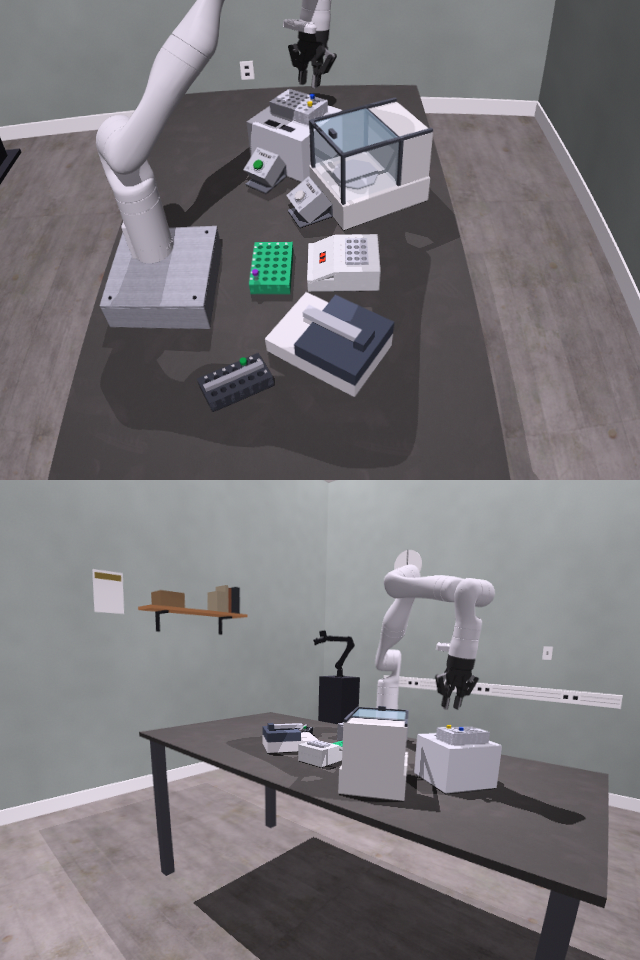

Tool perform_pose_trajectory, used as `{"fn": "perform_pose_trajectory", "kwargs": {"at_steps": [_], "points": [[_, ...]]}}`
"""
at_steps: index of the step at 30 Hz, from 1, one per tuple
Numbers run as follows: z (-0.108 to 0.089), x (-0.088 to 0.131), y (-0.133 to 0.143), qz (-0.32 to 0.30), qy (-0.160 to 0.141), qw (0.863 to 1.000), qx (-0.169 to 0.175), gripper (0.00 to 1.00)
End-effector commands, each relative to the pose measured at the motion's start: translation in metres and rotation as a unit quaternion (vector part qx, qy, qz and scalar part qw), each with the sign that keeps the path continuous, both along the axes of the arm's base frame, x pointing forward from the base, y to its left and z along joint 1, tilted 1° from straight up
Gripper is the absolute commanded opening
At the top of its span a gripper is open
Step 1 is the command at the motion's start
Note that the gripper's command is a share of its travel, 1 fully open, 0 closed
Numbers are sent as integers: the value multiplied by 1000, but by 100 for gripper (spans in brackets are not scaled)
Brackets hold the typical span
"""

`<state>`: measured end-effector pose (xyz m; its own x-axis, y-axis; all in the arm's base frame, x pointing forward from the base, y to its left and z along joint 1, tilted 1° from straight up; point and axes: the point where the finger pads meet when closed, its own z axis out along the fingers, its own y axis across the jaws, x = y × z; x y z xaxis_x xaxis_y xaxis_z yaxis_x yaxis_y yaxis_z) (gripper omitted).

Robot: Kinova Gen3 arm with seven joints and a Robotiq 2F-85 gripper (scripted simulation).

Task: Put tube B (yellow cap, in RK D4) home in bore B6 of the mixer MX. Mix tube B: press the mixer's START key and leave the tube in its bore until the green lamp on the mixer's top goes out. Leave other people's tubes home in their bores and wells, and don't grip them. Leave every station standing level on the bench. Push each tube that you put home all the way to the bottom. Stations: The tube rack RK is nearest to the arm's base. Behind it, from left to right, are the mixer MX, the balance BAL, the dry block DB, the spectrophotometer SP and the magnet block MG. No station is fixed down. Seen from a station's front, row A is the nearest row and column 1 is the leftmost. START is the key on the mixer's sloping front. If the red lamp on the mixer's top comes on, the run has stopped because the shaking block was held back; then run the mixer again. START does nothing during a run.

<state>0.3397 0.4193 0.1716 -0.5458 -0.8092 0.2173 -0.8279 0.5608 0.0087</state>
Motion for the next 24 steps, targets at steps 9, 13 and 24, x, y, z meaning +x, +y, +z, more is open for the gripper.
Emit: {"fn": "perform_pose_trajectory", "kwargs": {"at_steps": [9,13,24], "points": [[5,-9,-9,0,-1,1000,1,42],[5,-18,-19,0,-1,1000,1,42],[5,-39,-41,0,-1,1000,1,42]]}}
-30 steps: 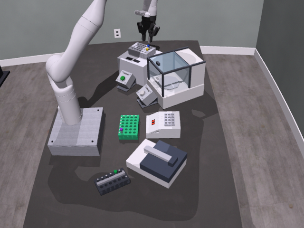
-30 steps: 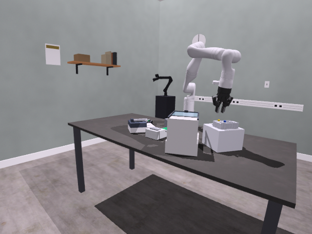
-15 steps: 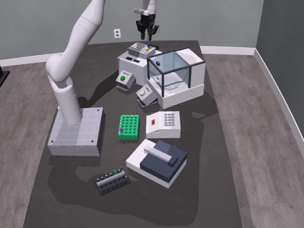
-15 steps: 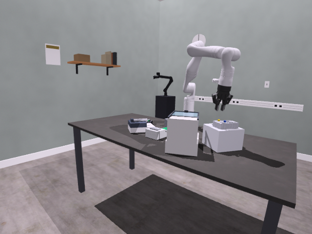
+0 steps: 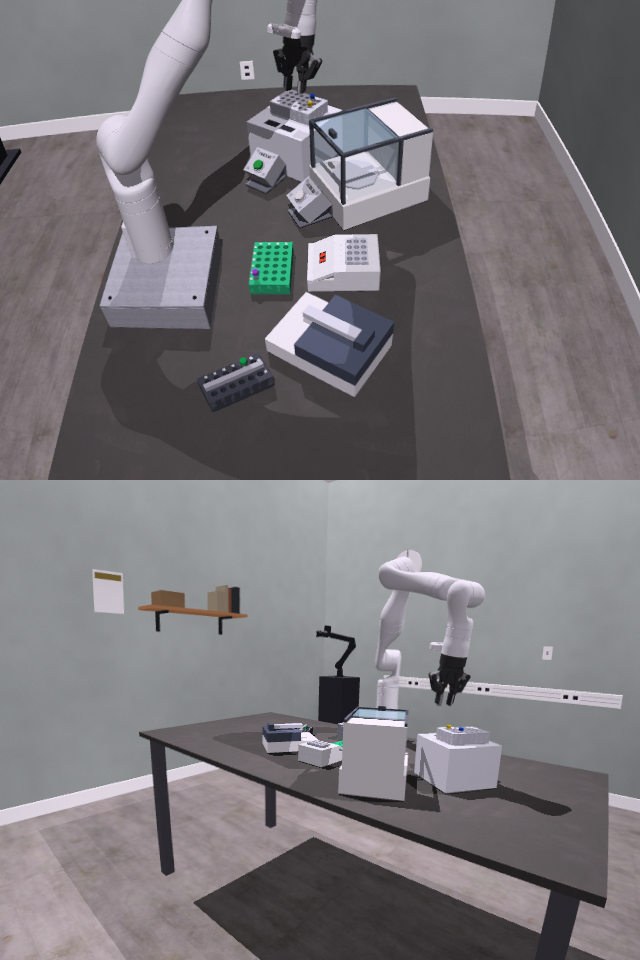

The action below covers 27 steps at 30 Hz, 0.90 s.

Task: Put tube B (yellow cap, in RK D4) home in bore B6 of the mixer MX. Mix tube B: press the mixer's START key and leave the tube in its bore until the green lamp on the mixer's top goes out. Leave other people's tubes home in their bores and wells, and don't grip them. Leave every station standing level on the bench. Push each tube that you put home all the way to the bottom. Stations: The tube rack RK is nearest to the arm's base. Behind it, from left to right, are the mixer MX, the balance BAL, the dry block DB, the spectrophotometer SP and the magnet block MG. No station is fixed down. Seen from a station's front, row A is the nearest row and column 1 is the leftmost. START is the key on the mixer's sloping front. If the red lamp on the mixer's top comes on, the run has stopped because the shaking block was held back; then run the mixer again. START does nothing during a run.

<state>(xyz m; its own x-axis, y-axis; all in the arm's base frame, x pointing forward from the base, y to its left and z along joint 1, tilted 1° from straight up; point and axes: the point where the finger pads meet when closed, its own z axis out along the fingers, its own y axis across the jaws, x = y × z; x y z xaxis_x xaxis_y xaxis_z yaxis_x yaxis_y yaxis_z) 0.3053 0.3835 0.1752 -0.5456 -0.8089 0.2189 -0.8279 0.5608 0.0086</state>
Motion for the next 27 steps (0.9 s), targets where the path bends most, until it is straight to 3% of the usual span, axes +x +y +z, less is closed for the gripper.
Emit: {"fn": "perform_pose_trajectory", "kwargs": {"at_steps": [1,27], "points": [[1,-7,-7,0,-1,1000,1,42],[2,-58,-60,0,-1,1000,1,42]]}}
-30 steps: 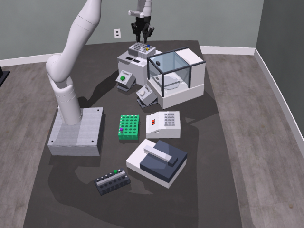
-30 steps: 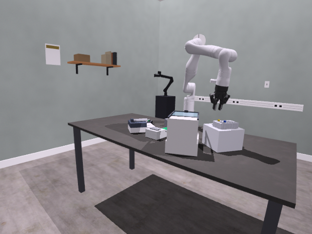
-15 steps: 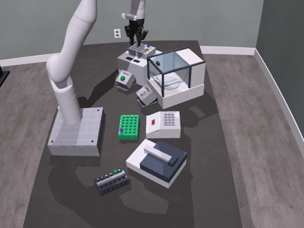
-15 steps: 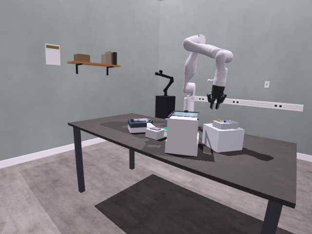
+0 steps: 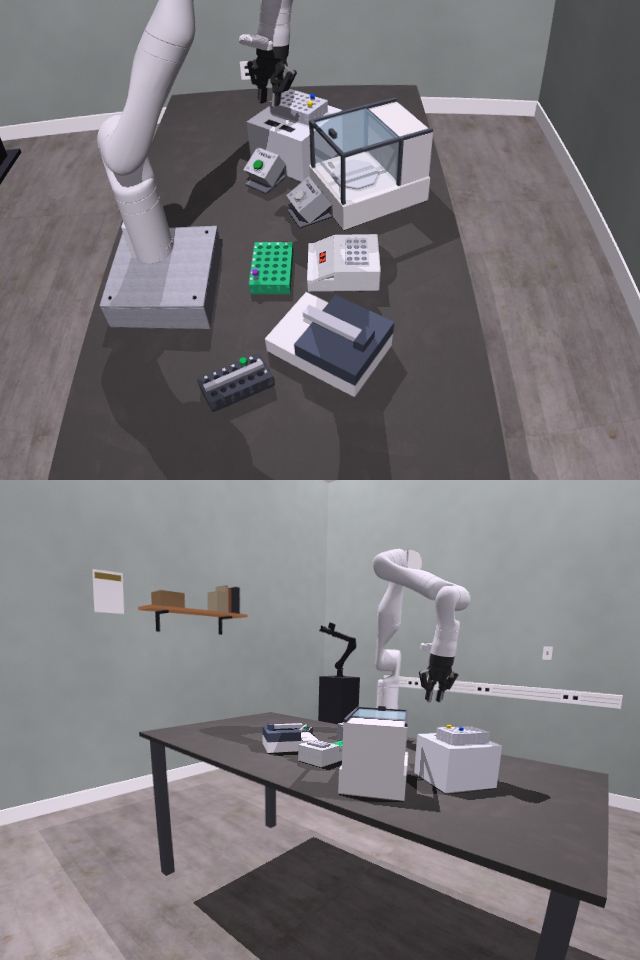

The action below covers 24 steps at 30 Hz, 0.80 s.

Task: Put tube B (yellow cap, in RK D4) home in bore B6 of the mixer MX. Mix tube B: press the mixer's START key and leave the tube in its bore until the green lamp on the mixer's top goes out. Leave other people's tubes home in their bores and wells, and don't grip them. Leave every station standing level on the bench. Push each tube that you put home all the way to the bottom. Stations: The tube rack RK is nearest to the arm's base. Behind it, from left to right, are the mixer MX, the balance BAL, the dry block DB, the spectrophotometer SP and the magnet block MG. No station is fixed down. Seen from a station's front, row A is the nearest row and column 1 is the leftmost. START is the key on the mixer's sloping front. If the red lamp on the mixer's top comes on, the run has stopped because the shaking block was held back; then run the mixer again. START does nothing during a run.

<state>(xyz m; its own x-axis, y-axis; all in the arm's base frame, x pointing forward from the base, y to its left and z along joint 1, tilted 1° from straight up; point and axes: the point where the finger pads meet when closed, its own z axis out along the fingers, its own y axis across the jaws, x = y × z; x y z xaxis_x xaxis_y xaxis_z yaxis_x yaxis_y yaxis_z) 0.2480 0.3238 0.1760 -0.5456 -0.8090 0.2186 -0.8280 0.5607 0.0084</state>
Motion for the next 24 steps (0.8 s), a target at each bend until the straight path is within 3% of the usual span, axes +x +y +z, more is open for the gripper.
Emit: {"fn": "perform_pose_trajectory", "kwargs": {"at_steps": [1,24], "points": [[1,-3,-3,0,-1,1000,1,42],[1,-51,-53,0,-1,1000,1,42]]}}
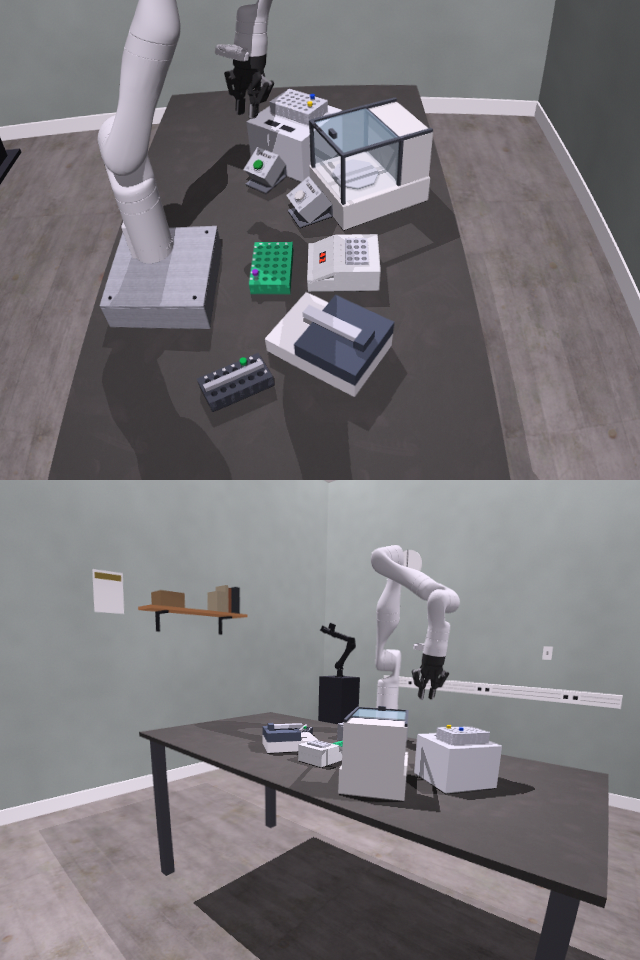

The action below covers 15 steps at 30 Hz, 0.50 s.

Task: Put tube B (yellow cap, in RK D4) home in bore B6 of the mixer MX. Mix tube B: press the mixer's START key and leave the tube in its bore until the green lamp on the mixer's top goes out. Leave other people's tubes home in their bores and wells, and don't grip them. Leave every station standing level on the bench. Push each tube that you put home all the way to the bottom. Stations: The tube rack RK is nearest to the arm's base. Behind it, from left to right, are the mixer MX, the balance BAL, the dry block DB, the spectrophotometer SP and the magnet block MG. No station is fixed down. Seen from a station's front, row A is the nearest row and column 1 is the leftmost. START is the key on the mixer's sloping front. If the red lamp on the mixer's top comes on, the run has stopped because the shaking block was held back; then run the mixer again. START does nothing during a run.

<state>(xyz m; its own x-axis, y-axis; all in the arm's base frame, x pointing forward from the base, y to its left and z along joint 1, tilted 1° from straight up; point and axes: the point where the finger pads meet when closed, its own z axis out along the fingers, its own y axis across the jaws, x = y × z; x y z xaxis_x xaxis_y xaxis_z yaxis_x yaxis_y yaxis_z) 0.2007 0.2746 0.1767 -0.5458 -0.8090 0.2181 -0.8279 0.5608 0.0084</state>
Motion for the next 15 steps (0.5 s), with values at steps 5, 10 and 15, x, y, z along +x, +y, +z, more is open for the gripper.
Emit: {"fn": "perform_pose_trajectory", "kwargs": {"at_steps": [5,10,15], "points": [[1,-16,-16,0,-1,1000,1,42],[1,-23,-23,0,-1,1000,1,42],[1,-34,-35,0,-1,1000,1,42]]}}
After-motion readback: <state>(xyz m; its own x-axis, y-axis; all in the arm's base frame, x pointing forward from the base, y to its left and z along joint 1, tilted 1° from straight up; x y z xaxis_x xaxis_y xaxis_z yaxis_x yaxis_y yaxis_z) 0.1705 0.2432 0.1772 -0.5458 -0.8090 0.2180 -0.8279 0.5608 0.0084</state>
